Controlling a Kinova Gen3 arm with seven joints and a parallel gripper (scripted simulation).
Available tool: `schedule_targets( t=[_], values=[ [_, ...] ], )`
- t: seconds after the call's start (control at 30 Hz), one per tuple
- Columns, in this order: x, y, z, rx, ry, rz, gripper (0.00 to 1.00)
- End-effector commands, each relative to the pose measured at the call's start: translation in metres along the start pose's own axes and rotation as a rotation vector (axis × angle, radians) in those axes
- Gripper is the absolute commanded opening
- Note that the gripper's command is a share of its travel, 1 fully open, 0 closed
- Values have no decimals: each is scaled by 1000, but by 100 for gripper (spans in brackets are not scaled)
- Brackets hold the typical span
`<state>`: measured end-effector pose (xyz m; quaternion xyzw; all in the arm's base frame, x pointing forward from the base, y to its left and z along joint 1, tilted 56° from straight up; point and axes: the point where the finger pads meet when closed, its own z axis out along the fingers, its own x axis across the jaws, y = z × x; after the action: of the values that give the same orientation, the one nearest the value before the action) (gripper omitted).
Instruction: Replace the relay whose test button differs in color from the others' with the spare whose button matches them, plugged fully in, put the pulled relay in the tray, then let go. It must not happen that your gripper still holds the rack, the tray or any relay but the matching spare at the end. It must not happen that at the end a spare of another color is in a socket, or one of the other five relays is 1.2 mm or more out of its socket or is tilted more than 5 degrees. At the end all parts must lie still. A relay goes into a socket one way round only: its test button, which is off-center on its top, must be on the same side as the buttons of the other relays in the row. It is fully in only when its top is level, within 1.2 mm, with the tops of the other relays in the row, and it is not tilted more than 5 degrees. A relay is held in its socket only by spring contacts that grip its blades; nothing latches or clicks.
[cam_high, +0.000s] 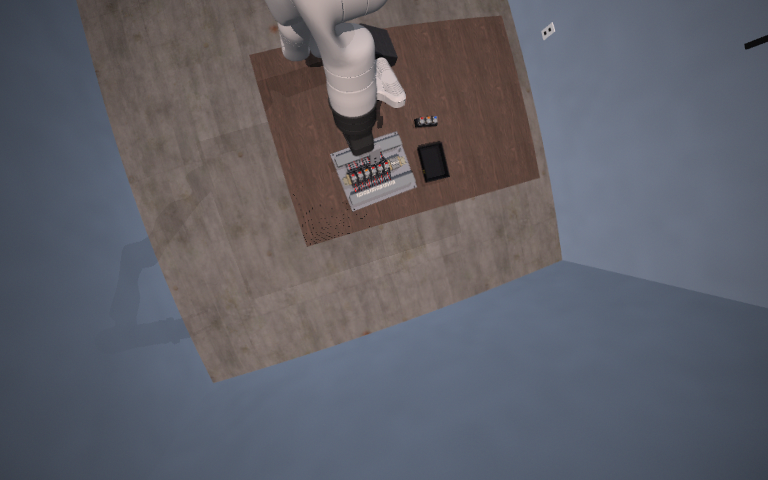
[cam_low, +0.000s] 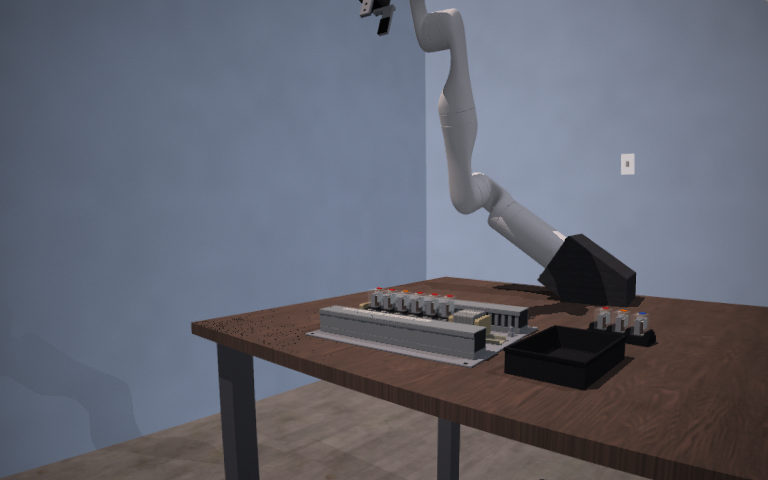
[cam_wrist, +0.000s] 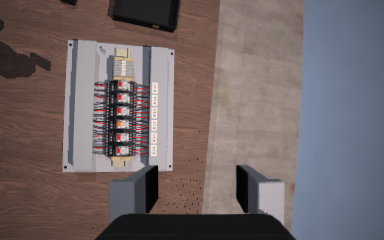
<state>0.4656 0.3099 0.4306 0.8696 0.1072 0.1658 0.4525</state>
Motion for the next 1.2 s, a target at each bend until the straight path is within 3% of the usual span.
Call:
schedule_targets(
  t=[0.0, 0.1, 0.13, 0.6, 0.67, 0.7, 1.17],
  values=[
    [-5, -1, 10, -9, -148, 8, 100],
    [-6, -1, 13, -9, -163, 9, 100],
    [-4, 0, 10, 1, -39, 4, 100],
    [-15, 1, 42, -9, -253, 14, 100],
    [-15, 1, 42, -9, -253, 14, 100],
    [-13, 2, 39, 1, -127, 12, 100],
    [-25, 2, 72, -13, -341, 18, 100]
  ],
)
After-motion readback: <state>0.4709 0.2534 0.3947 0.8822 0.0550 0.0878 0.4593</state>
